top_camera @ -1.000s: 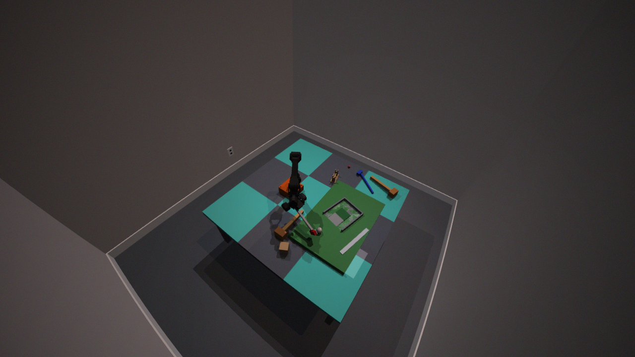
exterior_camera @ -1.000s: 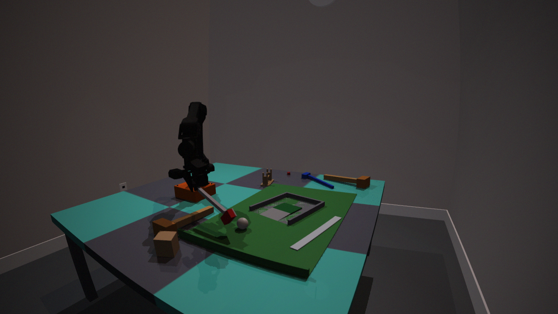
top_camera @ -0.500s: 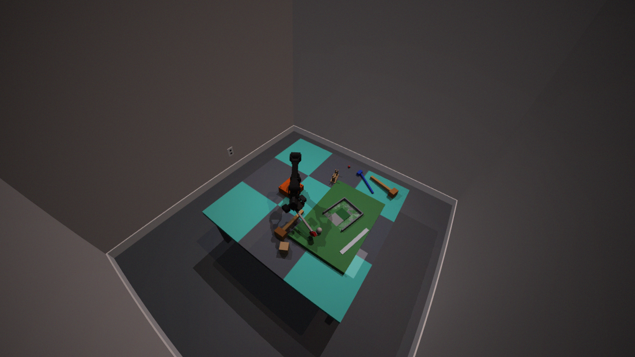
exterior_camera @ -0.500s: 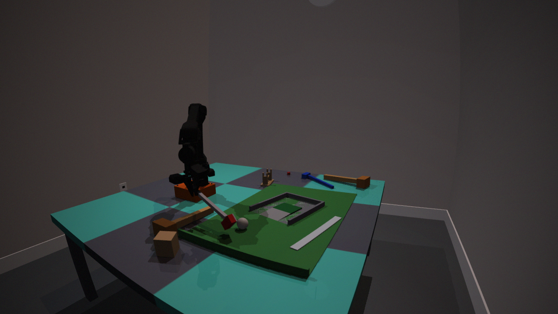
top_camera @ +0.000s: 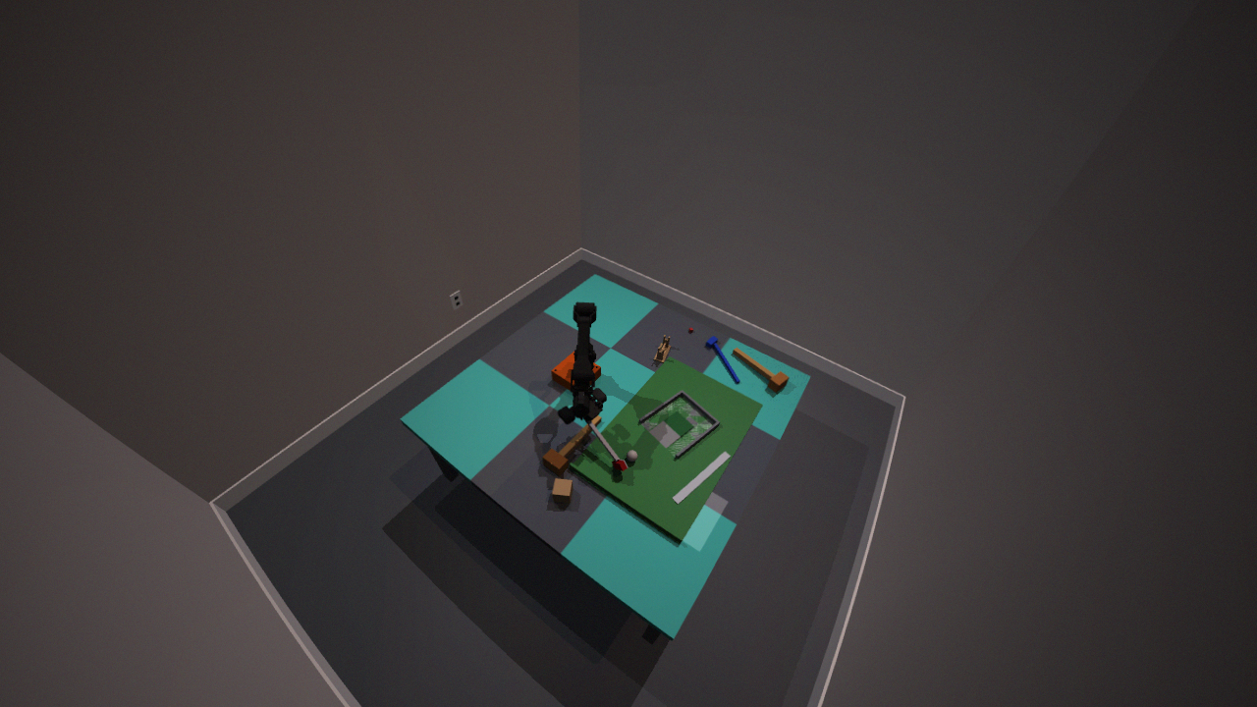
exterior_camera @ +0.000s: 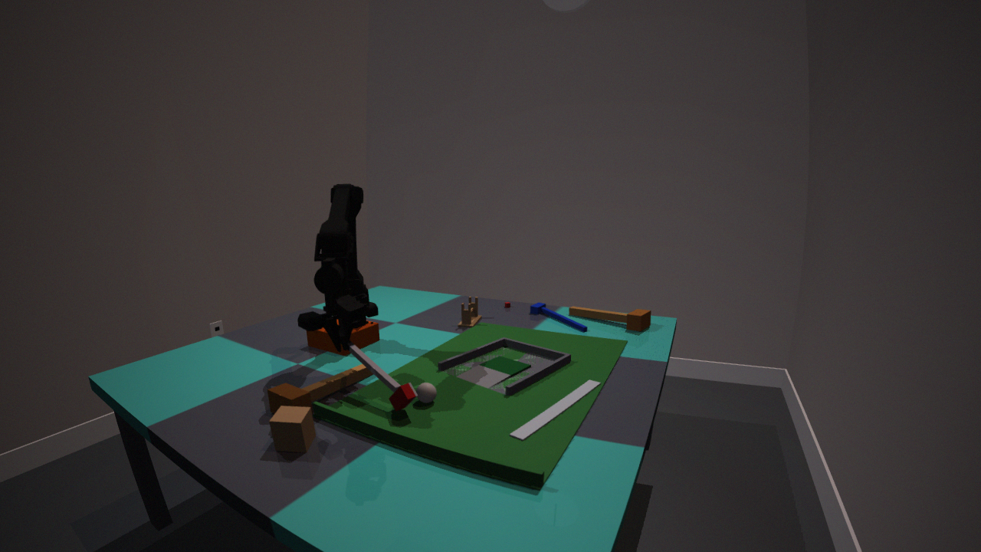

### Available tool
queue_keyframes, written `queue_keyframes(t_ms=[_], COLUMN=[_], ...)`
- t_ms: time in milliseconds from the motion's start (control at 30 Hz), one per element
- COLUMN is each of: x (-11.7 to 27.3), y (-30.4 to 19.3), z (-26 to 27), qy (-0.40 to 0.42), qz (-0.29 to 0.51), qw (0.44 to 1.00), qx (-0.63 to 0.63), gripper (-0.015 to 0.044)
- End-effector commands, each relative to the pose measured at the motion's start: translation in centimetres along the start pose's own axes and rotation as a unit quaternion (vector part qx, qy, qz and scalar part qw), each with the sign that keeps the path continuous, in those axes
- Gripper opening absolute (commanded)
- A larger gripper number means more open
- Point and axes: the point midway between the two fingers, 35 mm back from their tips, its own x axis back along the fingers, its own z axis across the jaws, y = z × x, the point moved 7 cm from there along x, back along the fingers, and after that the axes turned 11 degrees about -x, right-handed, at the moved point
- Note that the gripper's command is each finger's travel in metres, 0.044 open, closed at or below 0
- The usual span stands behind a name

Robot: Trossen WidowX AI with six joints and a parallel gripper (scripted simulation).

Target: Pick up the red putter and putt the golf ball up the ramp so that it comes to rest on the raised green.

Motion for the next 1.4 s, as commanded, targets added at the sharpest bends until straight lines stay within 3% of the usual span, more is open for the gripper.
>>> queue_keyframes(t_ms=[0, 800, 1167, 1367], x=[0.1, -0.4, -0.2, 0.0], y=[0.0, 0.4, -1.8, -2.1], z=[0.0, -2.5, 10.0, 10.7], qy=[0.000, 0.001, 0.006, 0.006], qz=[-0.001, 0.002, 0.001, 0.001], qw=[1.000, 1.000, 1.000, 1.000], qx=[0.000, -0.004, -0.003, -0.003], gripper=[0.0000, 0.0000, 0.0000, 0.0000])
